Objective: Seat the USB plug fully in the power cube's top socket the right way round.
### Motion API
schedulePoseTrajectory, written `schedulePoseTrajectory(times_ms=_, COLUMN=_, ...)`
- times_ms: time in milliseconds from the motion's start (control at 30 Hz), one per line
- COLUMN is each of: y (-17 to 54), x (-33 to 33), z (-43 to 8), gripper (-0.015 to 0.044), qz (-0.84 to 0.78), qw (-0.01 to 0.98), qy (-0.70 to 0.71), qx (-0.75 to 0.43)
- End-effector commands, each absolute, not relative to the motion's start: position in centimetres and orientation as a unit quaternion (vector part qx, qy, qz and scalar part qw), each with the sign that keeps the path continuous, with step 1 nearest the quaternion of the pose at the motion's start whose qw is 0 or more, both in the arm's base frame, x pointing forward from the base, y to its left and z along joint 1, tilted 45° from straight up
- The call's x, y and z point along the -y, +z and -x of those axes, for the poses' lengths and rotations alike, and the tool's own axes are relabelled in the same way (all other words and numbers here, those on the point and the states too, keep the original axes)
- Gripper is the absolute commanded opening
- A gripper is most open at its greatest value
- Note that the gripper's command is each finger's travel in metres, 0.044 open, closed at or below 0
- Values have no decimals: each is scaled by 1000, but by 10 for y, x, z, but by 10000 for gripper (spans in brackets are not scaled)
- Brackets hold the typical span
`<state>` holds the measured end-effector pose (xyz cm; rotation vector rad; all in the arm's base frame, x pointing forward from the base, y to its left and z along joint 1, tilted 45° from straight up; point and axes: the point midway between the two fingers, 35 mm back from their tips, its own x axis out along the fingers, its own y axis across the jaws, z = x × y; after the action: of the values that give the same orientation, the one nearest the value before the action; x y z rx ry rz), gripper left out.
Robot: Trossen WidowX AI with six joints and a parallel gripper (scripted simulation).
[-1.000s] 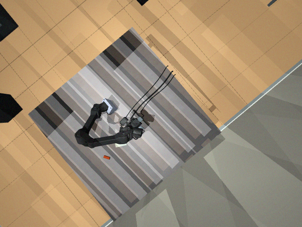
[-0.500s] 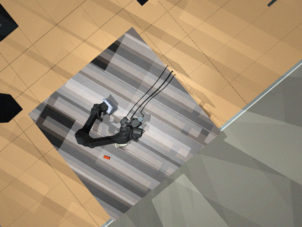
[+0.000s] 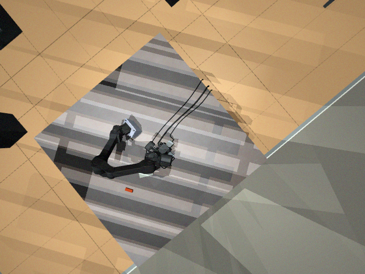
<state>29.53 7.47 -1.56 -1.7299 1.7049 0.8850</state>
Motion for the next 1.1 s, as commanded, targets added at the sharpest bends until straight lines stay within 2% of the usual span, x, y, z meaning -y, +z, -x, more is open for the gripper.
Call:
schedulePoseTrajectory(times_ms=0, y=-17, x=-74, z=-295, gripper=0, qz=644, qw=272, qy=330, qx=-634)
schedulePoseTrajectory(times_ms=1067, y=-19, x=-71, z=-295, gripper=0, qz=644, qw=272, qy=330, qx=-634)
